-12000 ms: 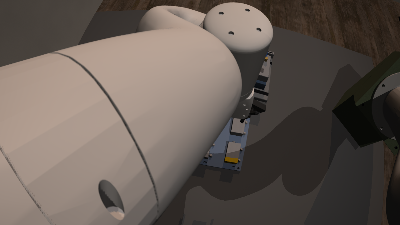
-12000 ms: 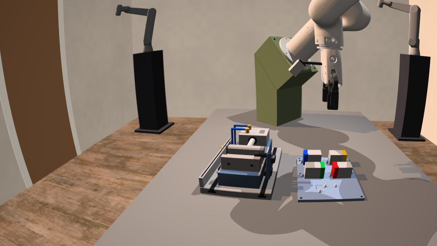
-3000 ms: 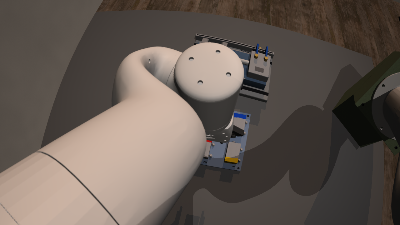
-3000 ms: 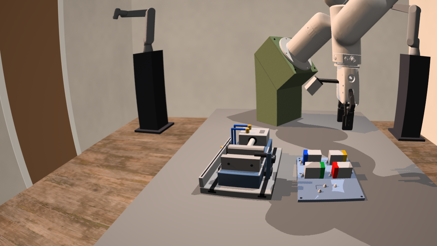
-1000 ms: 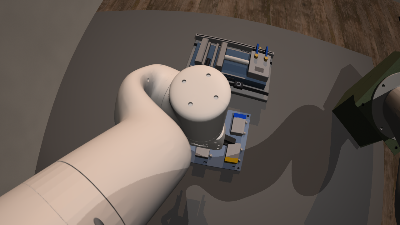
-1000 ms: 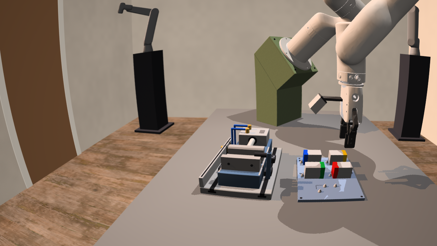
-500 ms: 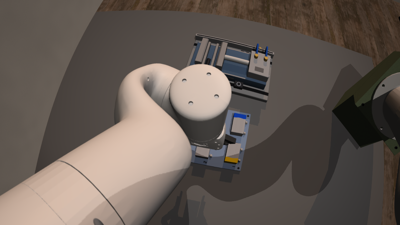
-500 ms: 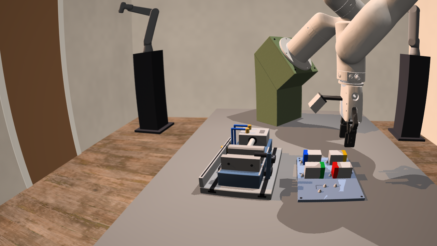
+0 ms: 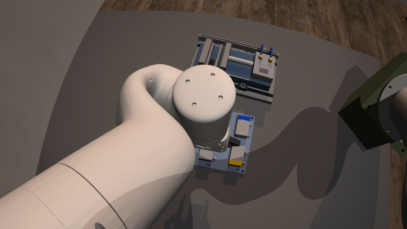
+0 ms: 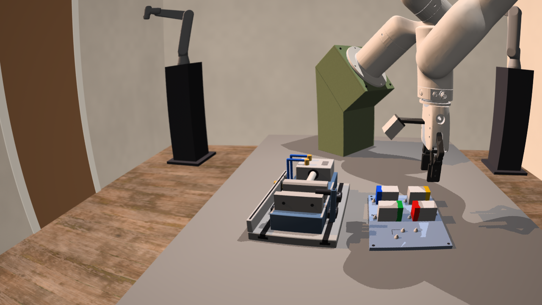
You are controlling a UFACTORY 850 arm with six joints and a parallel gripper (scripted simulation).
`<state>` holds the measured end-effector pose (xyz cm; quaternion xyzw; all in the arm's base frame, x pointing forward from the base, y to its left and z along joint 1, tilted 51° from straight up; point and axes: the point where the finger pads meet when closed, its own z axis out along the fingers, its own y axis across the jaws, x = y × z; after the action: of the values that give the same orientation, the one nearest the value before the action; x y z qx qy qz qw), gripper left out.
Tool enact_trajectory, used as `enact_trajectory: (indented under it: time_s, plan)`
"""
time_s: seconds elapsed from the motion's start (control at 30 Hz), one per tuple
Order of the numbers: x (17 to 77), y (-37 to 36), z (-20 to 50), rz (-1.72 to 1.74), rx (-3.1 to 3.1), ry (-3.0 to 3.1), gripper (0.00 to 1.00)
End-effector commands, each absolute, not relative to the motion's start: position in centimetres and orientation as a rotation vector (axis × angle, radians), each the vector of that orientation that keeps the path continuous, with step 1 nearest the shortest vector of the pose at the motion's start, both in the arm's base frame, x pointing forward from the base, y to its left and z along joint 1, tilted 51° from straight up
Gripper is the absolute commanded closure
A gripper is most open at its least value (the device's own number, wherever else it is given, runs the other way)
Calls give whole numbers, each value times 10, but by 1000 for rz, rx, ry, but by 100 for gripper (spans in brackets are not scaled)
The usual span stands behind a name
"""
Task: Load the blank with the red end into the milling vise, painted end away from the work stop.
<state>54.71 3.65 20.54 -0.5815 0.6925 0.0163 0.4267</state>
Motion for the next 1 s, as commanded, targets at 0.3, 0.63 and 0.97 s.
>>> enact_trajectory:
  time_s: [0.3,0.63,0.97]
  plan:
    - [564,52,187,40,-1452,1730,27]
    - [572,59,178,40,-1452,1730,27]
    - [590,75,158,40,-1452,1730,27]
